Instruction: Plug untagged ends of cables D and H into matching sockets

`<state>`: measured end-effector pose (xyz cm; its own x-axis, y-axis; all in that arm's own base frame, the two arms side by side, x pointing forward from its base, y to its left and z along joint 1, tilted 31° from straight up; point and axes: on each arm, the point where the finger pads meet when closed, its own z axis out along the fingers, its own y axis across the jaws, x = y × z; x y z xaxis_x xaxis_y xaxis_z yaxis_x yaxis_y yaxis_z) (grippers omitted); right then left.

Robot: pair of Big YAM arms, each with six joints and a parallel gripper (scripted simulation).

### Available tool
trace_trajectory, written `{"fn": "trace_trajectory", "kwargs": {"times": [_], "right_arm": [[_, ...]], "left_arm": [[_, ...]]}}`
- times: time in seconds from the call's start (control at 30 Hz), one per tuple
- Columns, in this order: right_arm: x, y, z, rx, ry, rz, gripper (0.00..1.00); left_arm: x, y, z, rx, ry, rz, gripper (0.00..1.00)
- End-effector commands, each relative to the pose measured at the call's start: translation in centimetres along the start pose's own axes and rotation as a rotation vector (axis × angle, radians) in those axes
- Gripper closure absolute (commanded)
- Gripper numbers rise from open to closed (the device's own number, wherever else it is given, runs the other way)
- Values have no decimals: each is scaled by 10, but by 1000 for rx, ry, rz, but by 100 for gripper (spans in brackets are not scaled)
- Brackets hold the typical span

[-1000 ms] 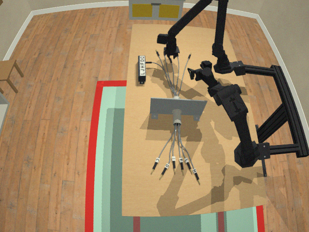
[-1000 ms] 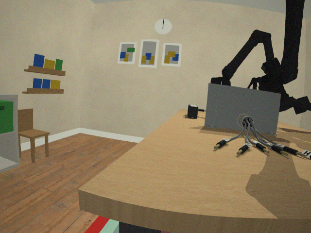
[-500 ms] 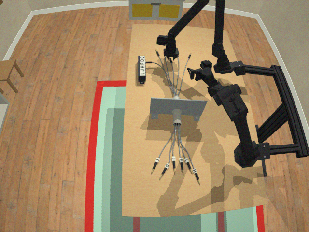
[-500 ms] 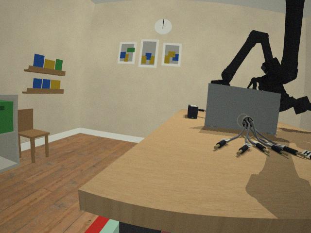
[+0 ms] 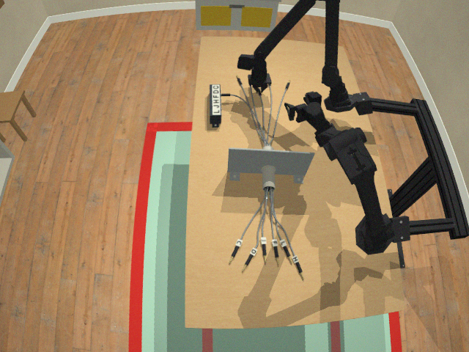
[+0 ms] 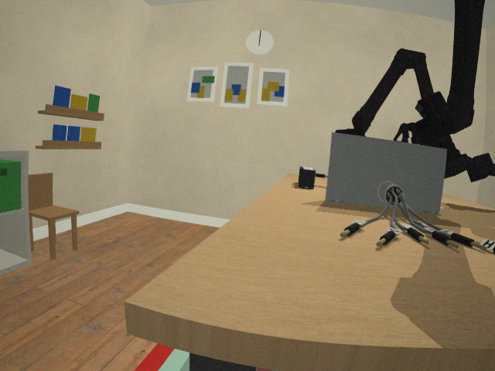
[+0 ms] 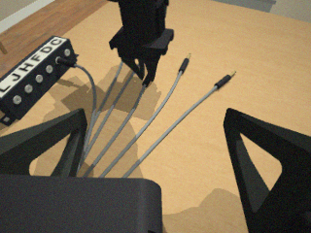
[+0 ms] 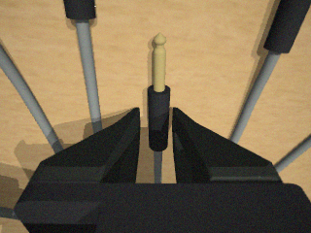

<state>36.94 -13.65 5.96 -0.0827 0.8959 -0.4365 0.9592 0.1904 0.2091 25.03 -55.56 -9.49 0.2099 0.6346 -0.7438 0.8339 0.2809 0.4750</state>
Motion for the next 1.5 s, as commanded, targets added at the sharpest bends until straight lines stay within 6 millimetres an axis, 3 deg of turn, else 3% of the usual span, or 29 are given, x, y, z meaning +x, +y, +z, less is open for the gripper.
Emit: {"fn": "trace_trajectory", "kwargs": {"times": [0.0, 0.03, 0.17, 0.47, 0.5, 0.53, 0.6, 0.67, 0.7, 0.83, 1.03, 1.1, 1.27, 1.37, 1.47], "right_arm": [[-5, -1, 7, 11, 0, 5, 78], [-3, 3, 0, -4, -3, 5, 82], [-3, 3, 0, -4, -3, 5, 82], [0, 1, 5, 6, 2, 3, 95], [0, 1, 5, 6, 2, 3, 100], [0, 1, 5, 6, 2, 3, 95], [-4, 2, -8, -9, -6, 18, 95], [-4, 2, -8, -9, -6, 18, 95], [-4, 11, -17, -26, -10, 11, 95], [-4, 8, -44, -26, -9, 11, 95], [-3, 2, -101, -27, -8, 12, 95], [-3, 1, -111, -27, -8, 12, 95], [1, 6, -102, -13, -1, 21, 95], [12, 20, -95, -25, -1, 58, 95], [35, 45, -82, -26, 0, 64, 95]], "left_arm": [[-13, 12, 7, -26, -31, -24, 0], [-13, 12, 7, -26, -31, -24, 0], [-13, 12, 7, -26, -31, -24, 0], [-13, 12, 7, -26, -31, -24, 0], [-13, 12, 7, -26, -31, -24, 0], [-13, 12, 7, -26, -31, -24, 0], [-13, 12, 7, -26, -31, -24, 0], [-13, 12, 7, -26, -31, -24, 0], [-13, 12, 7, -26, -31, -24, 0], [-13, 12, 7, -26, -31, -24, 0], [-13, 12, 7, -26, -31, -24, 0], [-13, 12, 7, -26, -31, -24, 0], [-14, 11, 14, -31, -43, -40, 0], [-16, 13, 15, -66, -52, -66, 0], [-22, 12, 13, -176, -59, -100, 0]]}}
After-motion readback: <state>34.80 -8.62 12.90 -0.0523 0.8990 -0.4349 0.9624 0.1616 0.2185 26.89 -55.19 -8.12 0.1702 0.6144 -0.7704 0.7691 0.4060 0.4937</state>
